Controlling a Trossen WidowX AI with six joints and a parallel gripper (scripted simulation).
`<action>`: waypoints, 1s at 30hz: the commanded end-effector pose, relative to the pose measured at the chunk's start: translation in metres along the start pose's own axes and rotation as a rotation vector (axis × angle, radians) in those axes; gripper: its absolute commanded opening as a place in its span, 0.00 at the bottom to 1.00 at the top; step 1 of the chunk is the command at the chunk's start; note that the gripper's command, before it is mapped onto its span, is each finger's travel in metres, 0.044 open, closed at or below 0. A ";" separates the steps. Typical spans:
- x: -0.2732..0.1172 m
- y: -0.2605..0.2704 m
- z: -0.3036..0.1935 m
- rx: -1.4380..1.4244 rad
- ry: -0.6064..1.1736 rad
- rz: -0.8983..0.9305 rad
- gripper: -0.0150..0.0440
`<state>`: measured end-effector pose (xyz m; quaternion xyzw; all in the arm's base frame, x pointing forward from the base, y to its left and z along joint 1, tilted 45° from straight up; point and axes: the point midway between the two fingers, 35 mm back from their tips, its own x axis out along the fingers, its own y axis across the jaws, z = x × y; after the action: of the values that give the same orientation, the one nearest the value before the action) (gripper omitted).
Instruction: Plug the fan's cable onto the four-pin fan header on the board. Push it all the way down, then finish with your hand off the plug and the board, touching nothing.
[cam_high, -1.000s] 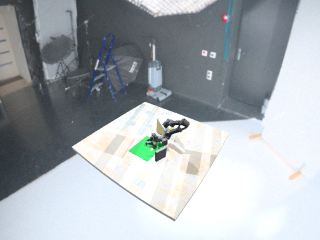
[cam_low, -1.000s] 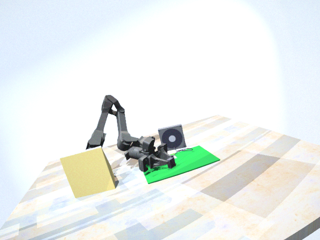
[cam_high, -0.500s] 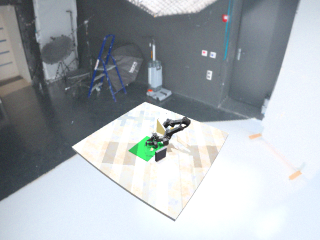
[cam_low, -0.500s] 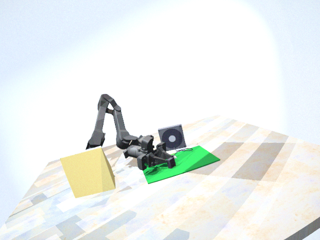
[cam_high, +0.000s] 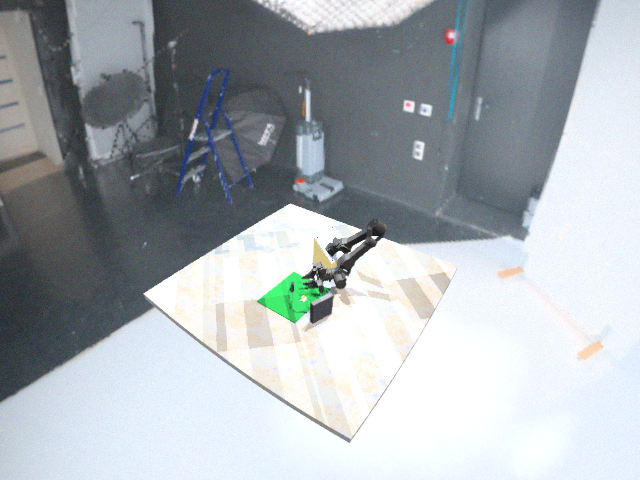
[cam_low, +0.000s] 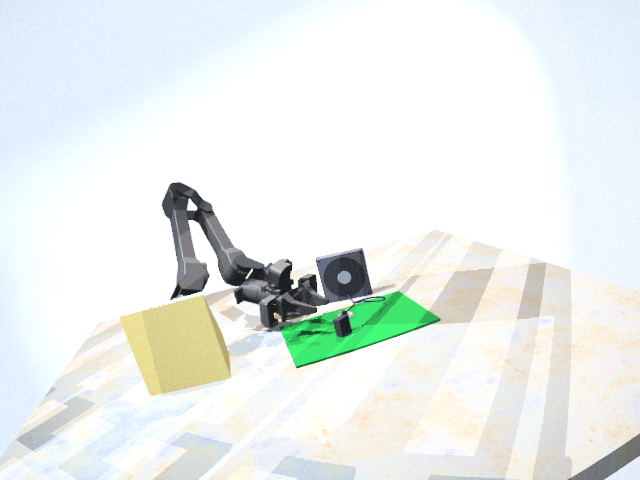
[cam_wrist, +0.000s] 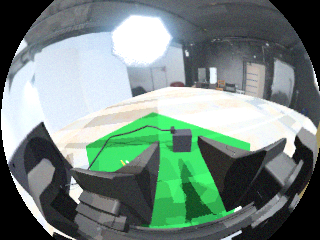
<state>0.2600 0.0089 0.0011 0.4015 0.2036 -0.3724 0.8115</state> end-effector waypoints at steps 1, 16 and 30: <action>-0.013 -0.004 0.006 0.001 -0.005 -0.004 0.60; -0.045 -0.014 0.022 -0.012 0.000 -0.011 0.60; -0.029 -0.027 0.015 -0.214 0.201 -0.216 0.60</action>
<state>0.2196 -0.0014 0.0172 0.3360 0.3272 -0.3940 0.7904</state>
